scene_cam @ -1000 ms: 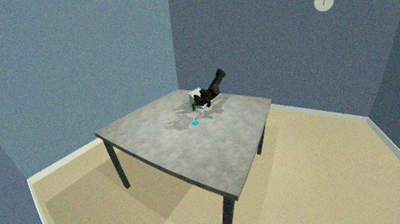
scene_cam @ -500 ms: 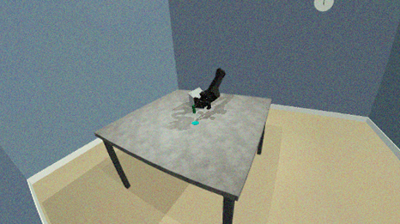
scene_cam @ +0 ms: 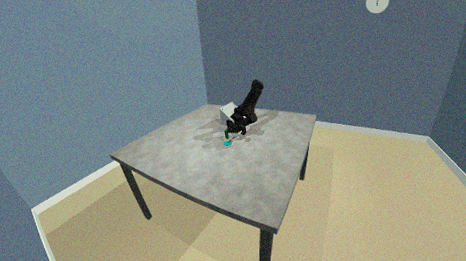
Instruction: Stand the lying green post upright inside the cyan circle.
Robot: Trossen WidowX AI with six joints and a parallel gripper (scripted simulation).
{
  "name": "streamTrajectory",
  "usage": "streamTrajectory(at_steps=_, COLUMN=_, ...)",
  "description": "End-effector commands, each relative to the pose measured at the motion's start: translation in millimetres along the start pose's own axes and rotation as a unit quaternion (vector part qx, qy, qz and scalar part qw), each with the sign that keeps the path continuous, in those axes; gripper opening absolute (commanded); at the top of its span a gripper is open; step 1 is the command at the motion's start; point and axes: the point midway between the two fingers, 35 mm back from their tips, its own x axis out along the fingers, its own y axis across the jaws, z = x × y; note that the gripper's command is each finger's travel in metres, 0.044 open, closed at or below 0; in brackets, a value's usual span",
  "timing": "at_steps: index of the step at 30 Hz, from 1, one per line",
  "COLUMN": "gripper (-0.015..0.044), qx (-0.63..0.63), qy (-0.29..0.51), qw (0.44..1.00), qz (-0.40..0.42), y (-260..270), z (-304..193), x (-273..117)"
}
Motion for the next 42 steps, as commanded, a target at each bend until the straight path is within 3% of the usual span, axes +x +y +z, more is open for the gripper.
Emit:
streamTrajectory(at_steps=1, gripper=0.0023, qx=0.000, qy=-0.003, qw=1.000, qz=-0.002, y=-3.5, z=-12.2, x=-1.2)
streamTrajectory(at_steps=24, gripper=0.0023, qx=-0.002, qy=0.001, qw=1.000, qz=0.000, y=-4.2, z=-37.4, x=1.9)
streamTrajectory(at_steps=38, gripper=0.0390, qx=-0.002, qy=0.001, qw=1.000, qz=0.000, y=-4.2, z=-37.4, x=1.9)
streamTrajectory(at_steps=42, gripper=0.0400, qx=-0.001, qy=0.002, qw=1.000, qz=-0.001, y=-3.1, z=-30.2, x=2.5)
